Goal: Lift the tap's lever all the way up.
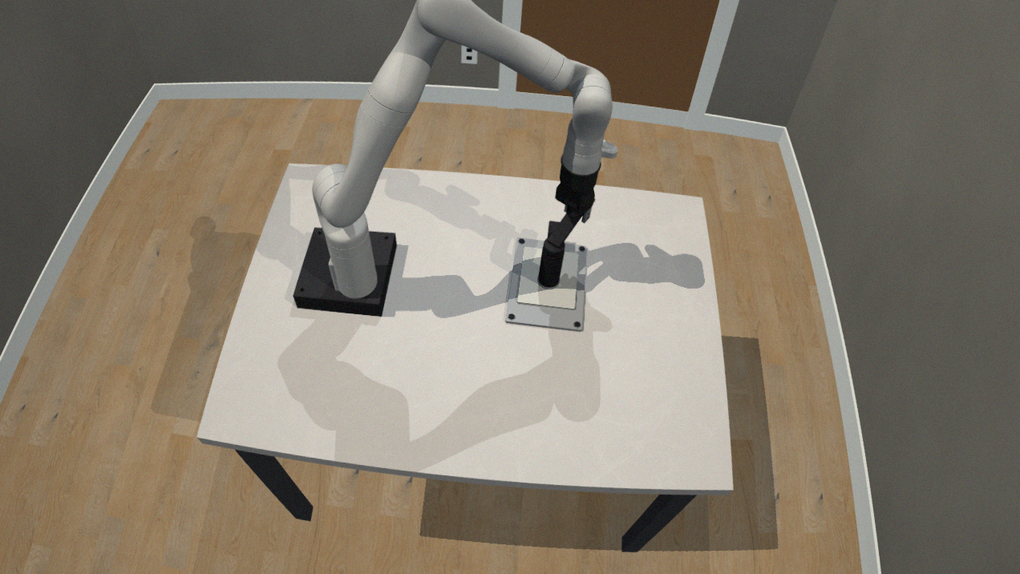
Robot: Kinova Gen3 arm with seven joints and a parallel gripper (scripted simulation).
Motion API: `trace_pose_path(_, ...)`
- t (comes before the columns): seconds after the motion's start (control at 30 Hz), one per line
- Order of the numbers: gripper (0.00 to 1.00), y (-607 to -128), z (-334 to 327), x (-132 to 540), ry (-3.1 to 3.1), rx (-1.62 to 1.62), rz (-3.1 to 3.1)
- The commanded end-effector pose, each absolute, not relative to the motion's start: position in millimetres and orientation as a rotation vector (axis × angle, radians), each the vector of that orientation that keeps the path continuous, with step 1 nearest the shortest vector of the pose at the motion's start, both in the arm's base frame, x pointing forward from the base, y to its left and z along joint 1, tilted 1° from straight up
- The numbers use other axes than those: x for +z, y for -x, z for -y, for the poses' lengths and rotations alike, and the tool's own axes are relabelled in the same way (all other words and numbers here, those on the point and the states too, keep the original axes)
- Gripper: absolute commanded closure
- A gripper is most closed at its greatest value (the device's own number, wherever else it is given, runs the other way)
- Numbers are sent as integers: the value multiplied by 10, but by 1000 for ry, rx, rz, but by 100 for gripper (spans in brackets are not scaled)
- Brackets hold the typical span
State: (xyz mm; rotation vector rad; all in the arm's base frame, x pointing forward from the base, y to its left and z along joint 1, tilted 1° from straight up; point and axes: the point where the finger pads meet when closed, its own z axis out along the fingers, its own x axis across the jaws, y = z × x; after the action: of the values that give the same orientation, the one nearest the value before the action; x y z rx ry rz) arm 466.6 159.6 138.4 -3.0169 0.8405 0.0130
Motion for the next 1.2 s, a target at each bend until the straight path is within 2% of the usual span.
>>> trace_pose_path(0.0,0,-4671,-1598,1390,3016,11,-840)
trace_pose_path(1.17,0,-4671,-1598,1390,3016,11,-840)
